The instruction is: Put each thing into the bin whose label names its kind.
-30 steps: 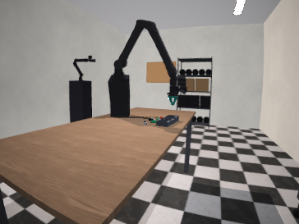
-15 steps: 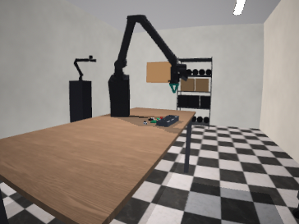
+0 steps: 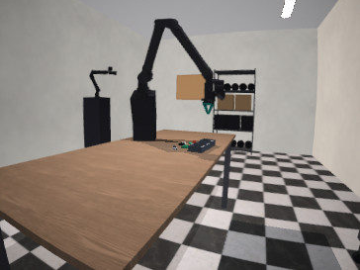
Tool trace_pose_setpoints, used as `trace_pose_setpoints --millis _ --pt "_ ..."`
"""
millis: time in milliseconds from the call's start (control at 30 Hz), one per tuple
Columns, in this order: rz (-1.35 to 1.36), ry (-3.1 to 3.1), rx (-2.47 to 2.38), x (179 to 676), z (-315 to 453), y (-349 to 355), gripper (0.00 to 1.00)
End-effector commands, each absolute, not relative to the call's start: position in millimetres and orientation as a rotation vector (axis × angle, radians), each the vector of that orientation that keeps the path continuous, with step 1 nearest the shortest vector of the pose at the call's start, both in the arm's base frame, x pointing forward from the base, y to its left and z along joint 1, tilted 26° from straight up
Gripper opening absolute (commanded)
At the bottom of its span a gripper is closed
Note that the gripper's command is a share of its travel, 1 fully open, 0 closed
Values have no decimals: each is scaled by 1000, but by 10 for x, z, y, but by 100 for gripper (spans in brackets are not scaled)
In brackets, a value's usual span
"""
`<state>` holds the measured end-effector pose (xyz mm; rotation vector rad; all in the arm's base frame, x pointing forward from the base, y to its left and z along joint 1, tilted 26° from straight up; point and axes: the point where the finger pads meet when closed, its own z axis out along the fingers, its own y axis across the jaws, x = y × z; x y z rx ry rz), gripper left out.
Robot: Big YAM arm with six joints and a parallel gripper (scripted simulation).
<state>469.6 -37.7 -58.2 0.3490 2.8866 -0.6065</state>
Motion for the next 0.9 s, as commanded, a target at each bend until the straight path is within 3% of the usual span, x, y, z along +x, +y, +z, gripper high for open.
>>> trace_pose_setpoints --millis 0,833,867 --pt "-595 2861 350 4785 -454 -318 8" --pt "-583 2840 349 4946 -360 -277 8" --pt "-613 2899 241 4718 -647 -292 29"
